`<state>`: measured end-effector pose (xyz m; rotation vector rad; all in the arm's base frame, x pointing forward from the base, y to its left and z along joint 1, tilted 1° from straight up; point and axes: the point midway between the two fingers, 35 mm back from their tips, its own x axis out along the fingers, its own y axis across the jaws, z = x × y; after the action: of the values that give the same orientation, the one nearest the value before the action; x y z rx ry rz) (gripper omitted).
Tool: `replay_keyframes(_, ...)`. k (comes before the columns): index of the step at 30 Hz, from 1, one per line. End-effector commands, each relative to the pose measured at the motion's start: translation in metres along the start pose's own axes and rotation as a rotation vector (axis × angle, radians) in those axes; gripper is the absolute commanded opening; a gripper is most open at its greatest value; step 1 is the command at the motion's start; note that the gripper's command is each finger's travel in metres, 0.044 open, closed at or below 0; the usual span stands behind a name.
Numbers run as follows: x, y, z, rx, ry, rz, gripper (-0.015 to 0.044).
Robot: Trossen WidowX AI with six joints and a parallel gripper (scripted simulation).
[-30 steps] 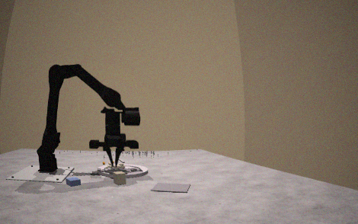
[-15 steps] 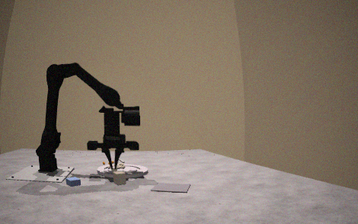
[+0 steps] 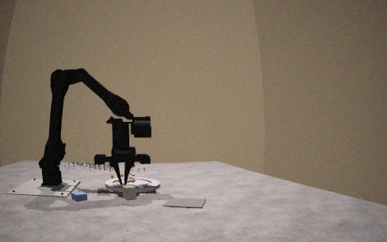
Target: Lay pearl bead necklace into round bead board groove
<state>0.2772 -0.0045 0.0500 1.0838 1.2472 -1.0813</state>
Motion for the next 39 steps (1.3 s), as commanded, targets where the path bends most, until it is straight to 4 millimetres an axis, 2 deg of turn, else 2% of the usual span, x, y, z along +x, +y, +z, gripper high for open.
replay_keyframes(1, 0.0, 0.0, 0.0, 0.0, 0.0, 0.001, 0.0131)
replay_keyframes(12, -0.006, 0.0, 0.001, -0.003, -0.002, -0.004, 0.042)
replay_keyframes(13, -0.002, 0.0, 0.0, 0.0, 0.0, -0.004, 0.044)
replay_keyframes(33, -0.007, 0.0, 0.0, -0.003, -0.002, -0.004, 0.044)
replay_keyframes(35, -0.008, 0.0, -0.005, -0.007, -0.002, -0.004, 0.0387)
replay_keyframes(39, -0.018, 0.001, -0.033, -0.029, 0.001, -0.004, 0.0282)
